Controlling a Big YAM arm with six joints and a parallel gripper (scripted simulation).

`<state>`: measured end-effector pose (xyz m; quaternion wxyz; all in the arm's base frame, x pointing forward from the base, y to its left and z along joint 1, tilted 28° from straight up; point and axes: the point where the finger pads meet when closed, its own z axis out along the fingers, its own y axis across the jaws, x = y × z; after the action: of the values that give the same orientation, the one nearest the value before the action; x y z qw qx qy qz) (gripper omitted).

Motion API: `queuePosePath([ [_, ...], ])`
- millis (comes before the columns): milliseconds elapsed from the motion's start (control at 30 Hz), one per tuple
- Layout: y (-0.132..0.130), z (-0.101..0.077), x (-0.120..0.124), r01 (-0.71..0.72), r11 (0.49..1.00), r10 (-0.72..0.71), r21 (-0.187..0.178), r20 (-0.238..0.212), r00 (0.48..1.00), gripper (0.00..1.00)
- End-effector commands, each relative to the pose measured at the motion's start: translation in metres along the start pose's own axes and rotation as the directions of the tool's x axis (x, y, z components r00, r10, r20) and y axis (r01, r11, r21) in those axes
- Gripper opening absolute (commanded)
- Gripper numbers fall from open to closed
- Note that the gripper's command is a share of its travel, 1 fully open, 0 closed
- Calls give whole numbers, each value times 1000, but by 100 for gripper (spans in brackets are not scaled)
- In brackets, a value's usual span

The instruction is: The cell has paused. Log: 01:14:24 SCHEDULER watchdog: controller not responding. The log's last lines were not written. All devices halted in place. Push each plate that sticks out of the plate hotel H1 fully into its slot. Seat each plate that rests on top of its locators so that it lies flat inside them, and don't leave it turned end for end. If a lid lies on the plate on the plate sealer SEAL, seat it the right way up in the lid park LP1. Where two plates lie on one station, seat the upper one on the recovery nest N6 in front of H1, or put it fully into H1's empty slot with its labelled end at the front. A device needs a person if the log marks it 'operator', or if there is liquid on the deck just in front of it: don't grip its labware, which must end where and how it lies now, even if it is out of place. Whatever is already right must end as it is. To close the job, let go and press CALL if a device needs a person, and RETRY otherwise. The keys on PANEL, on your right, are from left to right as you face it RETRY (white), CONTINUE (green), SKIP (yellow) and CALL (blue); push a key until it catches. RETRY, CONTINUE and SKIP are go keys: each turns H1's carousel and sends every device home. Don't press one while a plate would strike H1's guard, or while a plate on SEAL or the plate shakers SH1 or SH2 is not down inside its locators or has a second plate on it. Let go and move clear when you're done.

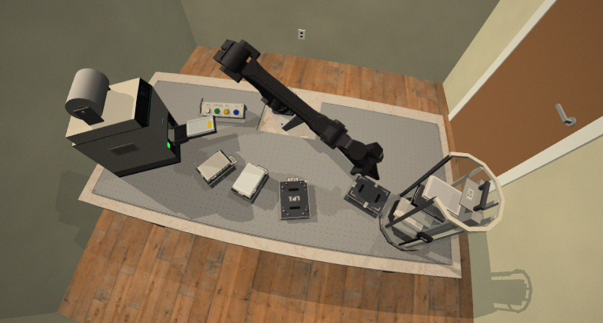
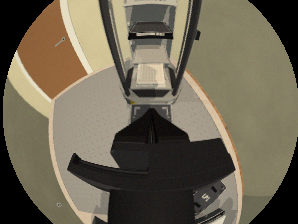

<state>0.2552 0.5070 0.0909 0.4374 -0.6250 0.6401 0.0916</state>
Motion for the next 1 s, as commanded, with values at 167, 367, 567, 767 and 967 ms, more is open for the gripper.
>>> queuePosePath([
  [167,-7,-13,-59,-7,1000,6,11,59,998,0],
  [367,-9,-23,-73,-9,1000,8,14,66,998,0],
  [567,-9,-32,-87,-10,1000,9,13,66,998,0],
  [767,-8,-37,-96,-10,1000,9,12,64,998,0],
  [967,-9,-48,-111,-12,1000,11,13,68,998,0],
])
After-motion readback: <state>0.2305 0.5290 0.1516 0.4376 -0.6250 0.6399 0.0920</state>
